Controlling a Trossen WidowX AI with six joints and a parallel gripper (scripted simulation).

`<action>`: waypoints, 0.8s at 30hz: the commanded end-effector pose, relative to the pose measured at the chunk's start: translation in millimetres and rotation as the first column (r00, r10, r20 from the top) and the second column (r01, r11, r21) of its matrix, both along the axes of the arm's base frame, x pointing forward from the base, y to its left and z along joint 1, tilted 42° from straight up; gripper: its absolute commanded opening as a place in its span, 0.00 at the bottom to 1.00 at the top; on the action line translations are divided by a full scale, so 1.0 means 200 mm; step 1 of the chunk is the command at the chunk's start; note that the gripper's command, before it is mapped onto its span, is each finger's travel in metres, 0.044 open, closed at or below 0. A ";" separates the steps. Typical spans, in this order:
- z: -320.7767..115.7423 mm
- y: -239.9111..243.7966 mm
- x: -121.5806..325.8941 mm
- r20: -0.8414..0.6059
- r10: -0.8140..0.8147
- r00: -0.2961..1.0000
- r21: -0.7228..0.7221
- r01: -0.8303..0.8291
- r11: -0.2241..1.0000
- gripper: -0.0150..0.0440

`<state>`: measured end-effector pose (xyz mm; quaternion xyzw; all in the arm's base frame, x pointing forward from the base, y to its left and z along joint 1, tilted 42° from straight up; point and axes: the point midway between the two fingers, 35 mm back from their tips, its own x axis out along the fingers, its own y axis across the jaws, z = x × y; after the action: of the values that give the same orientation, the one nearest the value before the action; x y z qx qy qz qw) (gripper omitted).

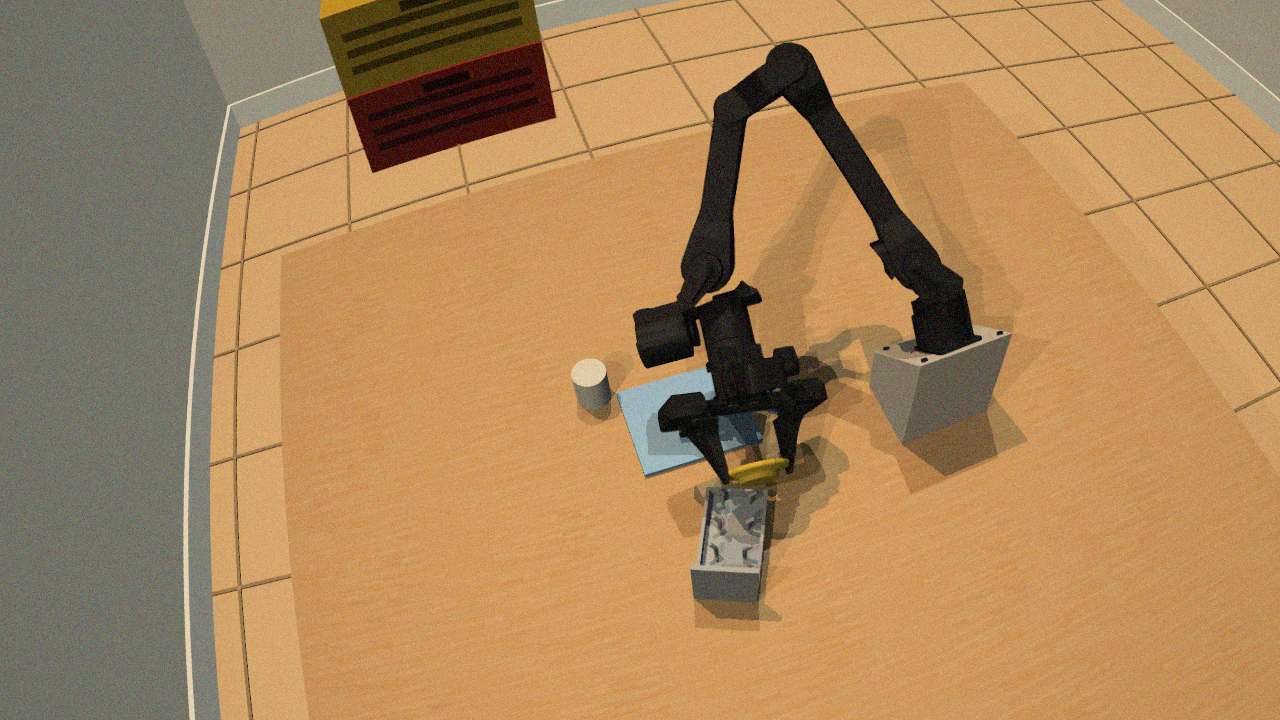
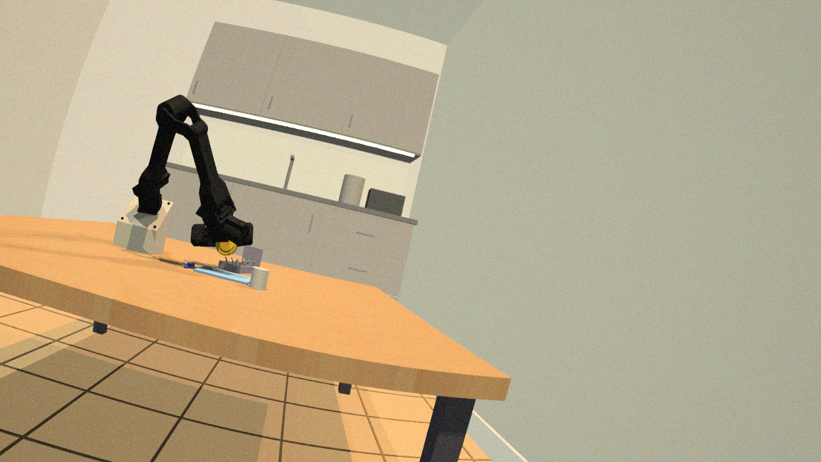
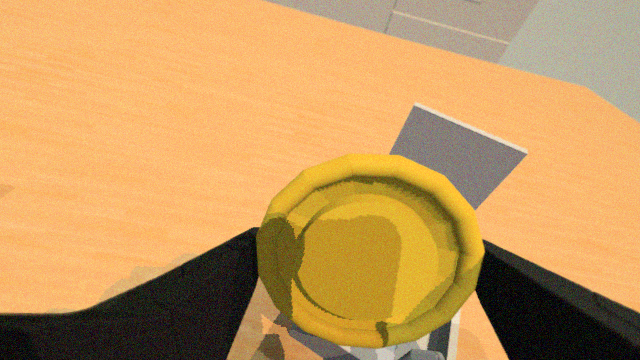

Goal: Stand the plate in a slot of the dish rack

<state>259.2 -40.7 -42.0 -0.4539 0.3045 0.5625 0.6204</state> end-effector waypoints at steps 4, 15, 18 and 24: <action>0.01 -0.05 0.00 0.120 -0.098 0.988 0.122 0.084 0.989 0.25; 0.04 -0.11 -0.01 0.240 -0.198 0.950 0.225 0.144 0.964 0.25; 0.04 -0.11 -0.01 0.240 -0.198 0.950 0.225 0.144 0.964 0.25; 0.03 -0.10 0.00 0.239 -0.198 0.951 0.223 0.144 0.964 0.25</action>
<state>259.5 -63.2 -34.3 -0.4311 0.2032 0.4701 0.7429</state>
